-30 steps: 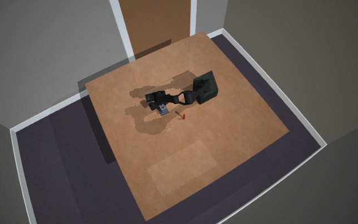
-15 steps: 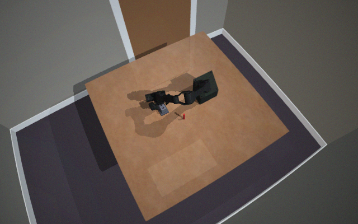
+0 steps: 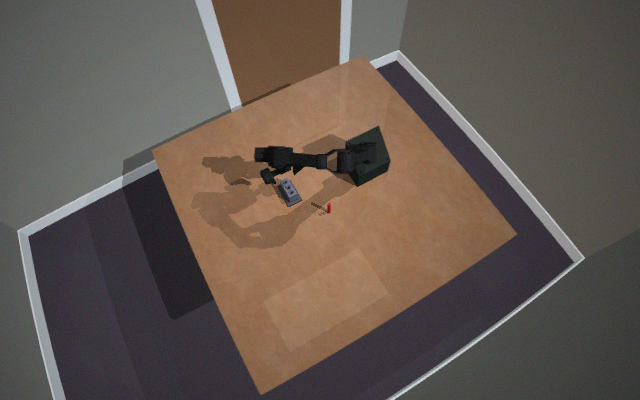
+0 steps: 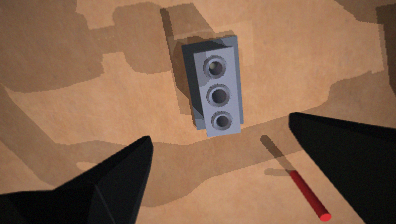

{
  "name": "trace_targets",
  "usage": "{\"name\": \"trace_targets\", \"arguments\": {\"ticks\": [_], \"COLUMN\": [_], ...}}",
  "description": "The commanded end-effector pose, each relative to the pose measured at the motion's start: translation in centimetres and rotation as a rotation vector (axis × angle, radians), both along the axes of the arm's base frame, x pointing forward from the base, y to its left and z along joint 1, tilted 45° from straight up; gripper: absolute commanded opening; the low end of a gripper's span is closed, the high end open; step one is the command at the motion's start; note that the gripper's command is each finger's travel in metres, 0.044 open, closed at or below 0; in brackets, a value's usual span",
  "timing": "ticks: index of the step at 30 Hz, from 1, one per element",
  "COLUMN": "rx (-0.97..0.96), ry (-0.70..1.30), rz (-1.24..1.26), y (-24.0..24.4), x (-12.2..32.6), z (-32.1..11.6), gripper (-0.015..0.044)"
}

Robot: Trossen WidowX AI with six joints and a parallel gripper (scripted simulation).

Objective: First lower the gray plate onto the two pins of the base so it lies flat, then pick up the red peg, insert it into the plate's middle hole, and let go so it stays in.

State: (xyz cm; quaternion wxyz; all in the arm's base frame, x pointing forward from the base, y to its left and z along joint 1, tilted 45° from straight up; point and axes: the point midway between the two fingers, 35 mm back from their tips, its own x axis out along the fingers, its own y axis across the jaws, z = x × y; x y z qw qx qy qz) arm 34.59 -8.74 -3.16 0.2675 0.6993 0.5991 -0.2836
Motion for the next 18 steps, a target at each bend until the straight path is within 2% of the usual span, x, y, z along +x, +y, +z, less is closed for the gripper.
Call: {"name": "trace_targets", "arguments": {"ticks": [1, 7, 18], "rx": [0.006, 0.003, -0.032], "ry": [0.015, 0.002, -0.211], "rz": [0.018, 0.031, 0.257], "y": [-0.2, 0.3, 9.7], "x": [-0.4, -0.6, -6.3], "z": [0.5, 1.2, 10.4], "gripper": [0.0440, 0.0440, 0.0440]}}
